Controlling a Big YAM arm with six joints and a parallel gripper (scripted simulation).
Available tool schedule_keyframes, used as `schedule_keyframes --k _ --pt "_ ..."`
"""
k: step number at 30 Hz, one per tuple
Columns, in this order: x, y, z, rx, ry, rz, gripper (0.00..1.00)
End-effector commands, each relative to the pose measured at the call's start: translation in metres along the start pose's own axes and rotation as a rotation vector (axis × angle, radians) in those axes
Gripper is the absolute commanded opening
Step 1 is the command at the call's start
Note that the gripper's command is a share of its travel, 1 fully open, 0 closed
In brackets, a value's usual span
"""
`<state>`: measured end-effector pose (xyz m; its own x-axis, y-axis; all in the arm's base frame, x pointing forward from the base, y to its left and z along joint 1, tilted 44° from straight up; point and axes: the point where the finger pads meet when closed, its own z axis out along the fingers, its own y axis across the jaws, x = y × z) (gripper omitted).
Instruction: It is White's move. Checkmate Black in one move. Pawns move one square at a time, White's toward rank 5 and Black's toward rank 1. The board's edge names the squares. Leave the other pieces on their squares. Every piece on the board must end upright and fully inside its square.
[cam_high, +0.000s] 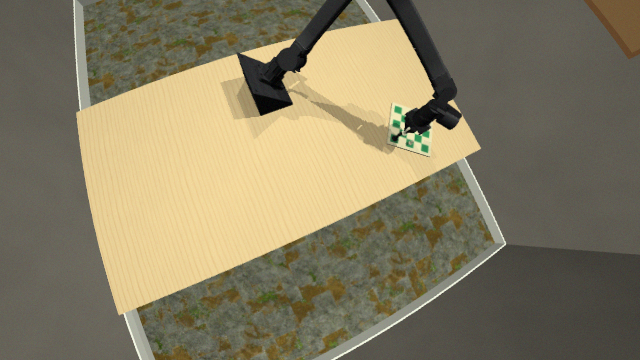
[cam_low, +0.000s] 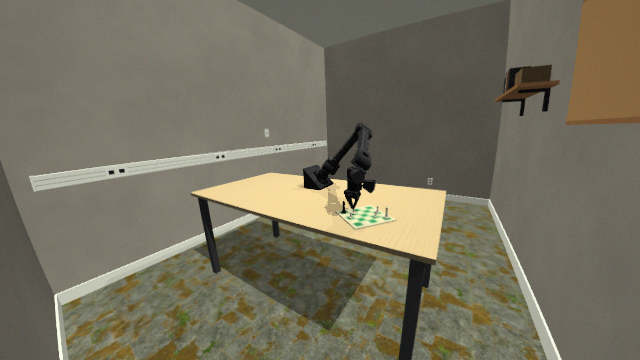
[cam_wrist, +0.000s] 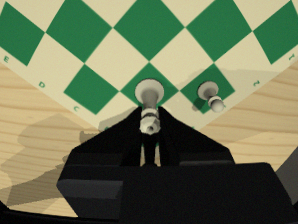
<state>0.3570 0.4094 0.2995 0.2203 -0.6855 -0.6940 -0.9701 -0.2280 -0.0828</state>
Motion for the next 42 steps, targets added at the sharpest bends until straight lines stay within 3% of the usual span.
schedule_keyframes --k 1,42 --pt "-0.0079 0.0052 0.0041 -0.007 -0.002 -0.005 0.00" --pt "-0.0049 0.0062 0.0057 -0.010 -0.001 -0.012 0.00"
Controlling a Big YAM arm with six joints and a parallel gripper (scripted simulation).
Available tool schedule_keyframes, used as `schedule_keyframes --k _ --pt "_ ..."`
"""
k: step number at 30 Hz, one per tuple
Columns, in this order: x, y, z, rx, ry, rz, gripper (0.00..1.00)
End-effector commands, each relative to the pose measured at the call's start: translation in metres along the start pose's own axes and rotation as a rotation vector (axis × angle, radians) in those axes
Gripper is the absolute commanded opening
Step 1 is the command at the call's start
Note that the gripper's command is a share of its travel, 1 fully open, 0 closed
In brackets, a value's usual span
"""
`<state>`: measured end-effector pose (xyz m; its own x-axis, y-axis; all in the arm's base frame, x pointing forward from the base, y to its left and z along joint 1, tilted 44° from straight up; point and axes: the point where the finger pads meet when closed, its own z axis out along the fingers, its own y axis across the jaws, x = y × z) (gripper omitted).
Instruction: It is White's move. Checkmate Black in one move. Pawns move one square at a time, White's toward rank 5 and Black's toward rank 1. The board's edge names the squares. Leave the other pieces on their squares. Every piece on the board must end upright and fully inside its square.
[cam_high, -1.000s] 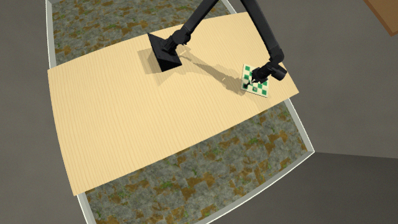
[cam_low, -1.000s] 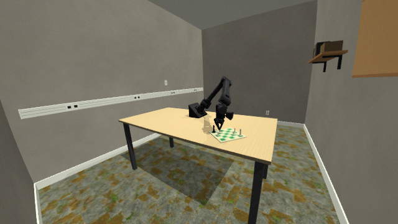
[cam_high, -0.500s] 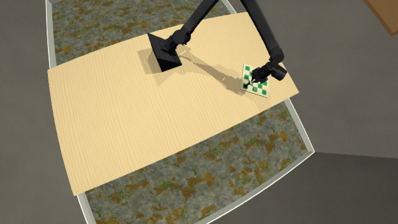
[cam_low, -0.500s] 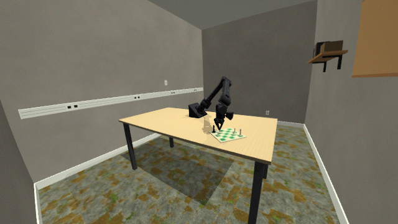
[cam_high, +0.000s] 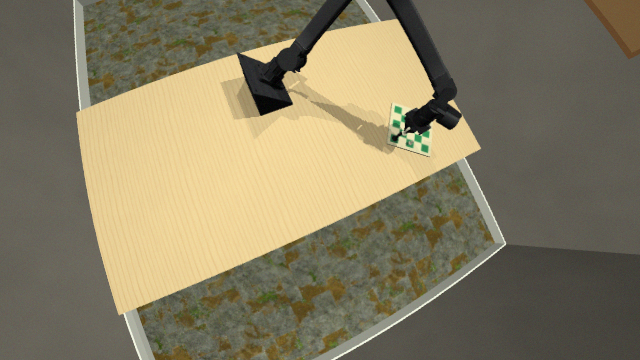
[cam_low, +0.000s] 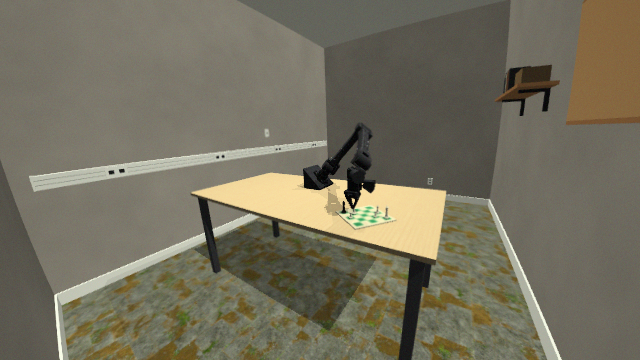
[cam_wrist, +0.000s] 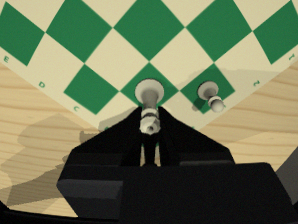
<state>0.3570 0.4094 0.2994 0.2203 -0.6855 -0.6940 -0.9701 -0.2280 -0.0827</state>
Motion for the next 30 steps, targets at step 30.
schedule_keyframes --k 30 --pt "-0.0024 0.0037 0.0037 -0.004 -0.002 -0.018 0.00"
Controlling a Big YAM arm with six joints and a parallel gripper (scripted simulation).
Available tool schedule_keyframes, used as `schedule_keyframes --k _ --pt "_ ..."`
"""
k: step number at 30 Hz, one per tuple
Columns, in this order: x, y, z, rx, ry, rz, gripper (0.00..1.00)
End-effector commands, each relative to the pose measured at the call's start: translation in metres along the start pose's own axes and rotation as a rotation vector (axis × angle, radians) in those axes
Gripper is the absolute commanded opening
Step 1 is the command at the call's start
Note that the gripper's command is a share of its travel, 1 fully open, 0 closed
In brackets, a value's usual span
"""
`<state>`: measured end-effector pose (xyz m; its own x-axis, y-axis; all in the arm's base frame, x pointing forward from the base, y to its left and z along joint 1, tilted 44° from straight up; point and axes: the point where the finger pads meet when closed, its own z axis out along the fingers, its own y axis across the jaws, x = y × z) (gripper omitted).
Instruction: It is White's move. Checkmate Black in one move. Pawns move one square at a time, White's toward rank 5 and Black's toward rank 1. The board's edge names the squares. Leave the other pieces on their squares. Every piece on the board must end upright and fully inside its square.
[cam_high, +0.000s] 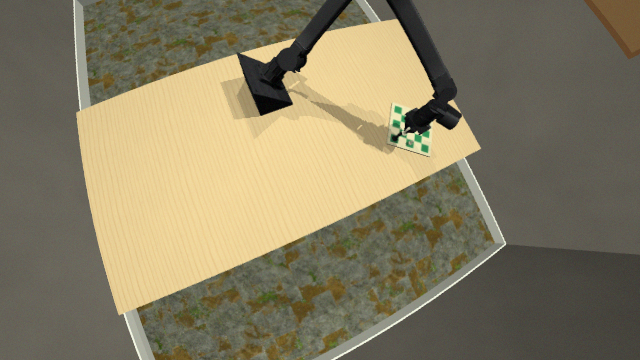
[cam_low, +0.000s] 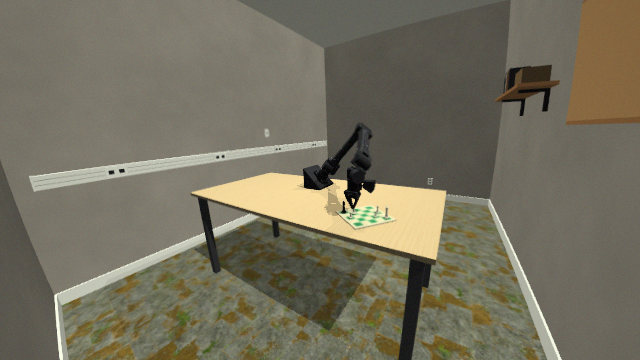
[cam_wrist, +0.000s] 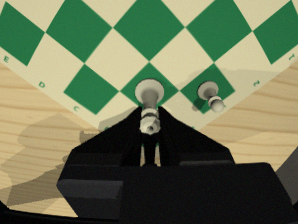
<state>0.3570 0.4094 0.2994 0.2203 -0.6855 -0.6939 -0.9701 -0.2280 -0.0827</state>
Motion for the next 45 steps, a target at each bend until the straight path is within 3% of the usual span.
schedule_keyframes --k 1,45 --pt "-0.0024 0.0037 0.0037 -0.004 -0.002 -0.018 0.00" --pt "0.0020 0.0007 0.0007 0.002 -0.002 -0.014 0.00"
